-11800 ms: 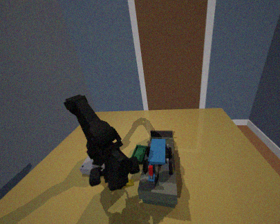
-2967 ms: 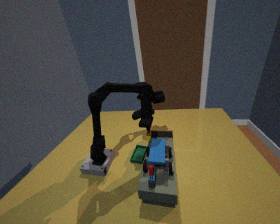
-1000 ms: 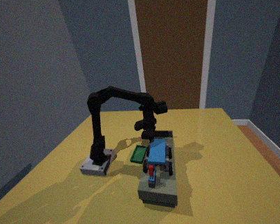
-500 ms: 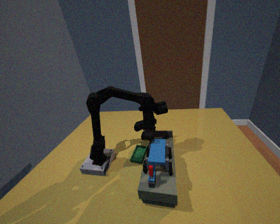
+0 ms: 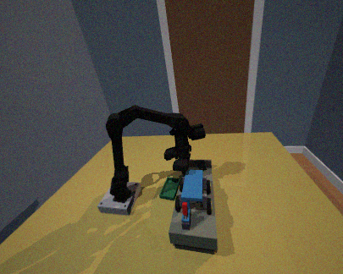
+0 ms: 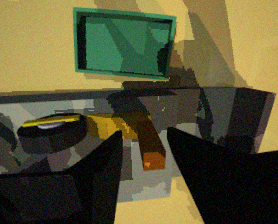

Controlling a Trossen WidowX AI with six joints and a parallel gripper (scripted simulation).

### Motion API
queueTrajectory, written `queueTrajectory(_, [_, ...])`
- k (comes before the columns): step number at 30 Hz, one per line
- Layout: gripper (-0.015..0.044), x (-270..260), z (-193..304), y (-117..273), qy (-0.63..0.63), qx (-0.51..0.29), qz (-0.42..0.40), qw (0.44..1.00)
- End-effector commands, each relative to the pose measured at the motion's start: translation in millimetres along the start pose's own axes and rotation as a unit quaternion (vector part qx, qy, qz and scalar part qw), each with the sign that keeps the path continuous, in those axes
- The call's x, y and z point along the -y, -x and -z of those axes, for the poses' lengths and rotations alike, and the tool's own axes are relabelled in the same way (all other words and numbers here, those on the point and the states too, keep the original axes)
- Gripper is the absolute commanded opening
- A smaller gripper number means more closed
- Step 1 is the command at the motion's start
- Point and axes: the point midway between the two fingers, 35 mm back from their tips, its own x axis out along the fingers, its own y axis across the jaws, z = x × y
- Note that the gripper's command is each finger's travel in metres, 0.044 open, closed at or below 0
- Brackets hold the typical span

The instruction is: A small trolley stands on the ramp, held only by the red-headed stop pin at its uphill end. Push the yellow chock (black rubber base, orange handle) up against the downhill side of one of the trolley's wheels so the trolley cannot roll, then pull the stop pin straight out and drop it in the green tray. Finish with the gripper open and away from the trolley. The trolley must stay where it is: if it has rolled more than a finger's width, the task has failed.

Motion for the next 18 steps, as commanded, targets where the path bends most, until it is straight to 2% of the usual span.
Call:
queueTrajectory(1, [0.019, 1, 1, 13, -0.001, -0.003, -0.001, 1.0])
queueTrajectory(17, [0.019, 1, 1, 58, 0.0, -0.003, -0.002, 1.0])
queueTrajectory(18, [0.0216, 1, -1, 51, 0.003, 0.001, -0.001, 1.0])
